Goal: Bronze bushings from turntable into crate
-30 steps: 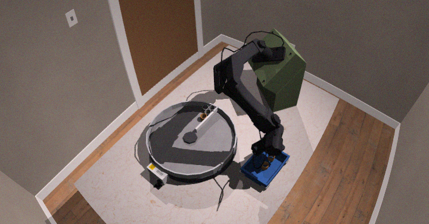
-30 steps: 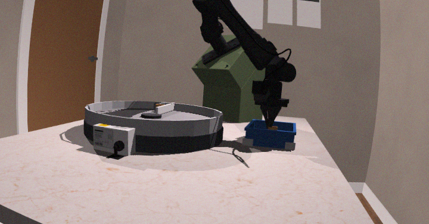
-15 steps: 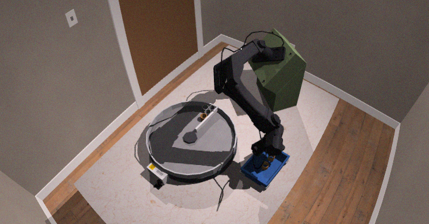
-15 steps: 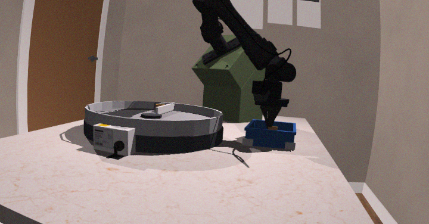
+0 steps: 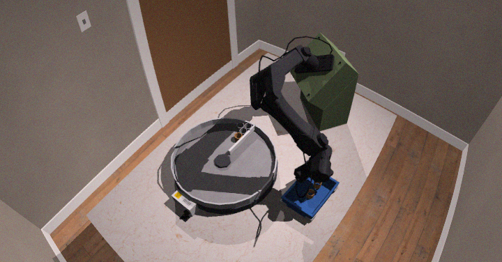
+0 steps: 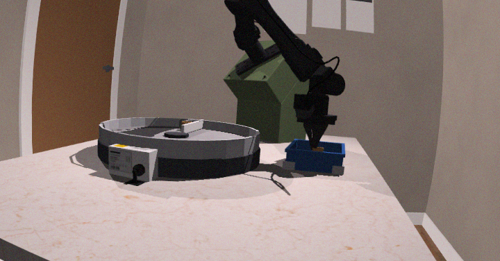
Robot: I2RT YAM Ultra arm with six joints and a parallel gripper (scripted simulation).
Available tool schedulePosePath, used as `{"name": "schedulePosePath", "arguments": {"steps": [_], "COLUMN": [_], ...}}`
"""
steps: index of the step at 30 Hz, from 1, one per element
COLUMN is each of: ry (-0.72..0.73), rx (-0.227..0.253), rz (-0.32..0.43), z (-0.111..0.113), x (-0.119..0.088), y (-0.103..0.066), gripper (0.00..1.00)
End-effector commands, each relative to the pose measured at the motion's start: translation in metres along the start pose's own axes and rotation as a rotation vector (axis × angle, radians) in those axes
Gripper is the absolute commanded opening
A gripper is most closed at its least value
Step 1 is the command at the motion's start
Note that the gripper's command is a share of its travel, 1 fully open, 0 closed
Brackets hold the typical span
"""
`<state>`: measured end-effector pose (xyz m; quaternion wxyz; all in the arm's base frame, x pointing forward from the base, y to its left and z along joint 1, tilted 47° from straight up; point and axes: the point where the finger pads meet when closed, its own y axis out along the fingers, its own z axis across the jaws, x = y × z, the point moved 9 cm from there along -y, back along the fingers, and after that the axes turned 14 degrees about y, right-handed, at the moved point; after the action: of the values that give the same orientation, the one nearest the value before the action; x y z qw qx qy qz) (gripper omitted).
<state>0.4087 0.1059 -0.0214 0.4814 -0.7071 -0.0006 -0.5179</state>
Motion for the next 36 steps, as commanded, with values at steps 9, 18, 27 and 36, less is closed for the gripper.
{"name": "schedulePosePath", "arguments": {"steps": [9,18,27,36], "ry": [0.008,0.007,0.007,0.007], "rx": [0.042,0.041,0.041,0.041], "rz": [-0.012,-0.011,-0.011,-0.011], "z": [0.0163,0.0162,0.0162,0.0162], "x": [0.0022,0.0015,0.0015,0.0015], "y": [-0.0117,-0.0112,-0.0112,-0.0112], "gripper": [0.0,0.0,0.0,0.0]}}
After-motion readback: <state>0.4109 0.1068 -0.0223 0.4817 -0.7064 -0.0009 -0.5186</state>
